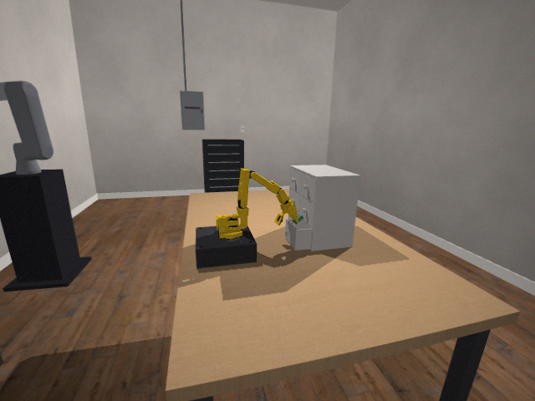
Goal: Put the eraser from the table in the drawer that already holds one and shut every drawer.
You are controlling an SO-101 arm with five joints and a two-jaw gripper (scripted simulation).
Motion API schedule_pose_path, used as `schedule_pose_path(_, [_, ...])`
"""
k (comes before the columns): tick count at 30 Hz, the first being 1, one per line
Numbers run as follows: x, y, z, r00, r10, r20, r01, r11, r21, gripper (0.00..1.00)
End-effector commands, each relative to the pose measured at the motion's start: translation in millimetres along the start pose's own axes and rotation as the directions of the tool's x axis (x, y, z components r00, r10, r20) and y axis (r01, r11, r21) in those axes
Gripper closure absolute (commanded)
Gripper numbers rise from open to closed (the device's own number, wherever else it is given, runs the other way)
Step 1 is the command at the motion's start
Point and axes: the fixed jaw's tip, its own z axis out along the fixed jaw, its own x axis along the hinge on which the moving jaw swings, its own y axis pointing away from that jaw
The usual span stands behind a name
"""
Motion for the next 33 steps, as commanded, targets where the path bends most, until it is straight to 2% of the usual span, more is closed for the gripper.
schedule_pose_path(1, [-5.5,-1.7,2.9,1.000,0.004,0.018,-0.004,1.000,0.004,1.00])
schedule_pose_path(16, [-5.6,-1.8,2.9,1.000,0.004,0.018,-0.004,1.000,0.004,1.00])
schedule_pose_path(33, [-5.6,-1.8,2.9,1.000,0.004,0.018,-0.004,1.000,0.004,0.85])
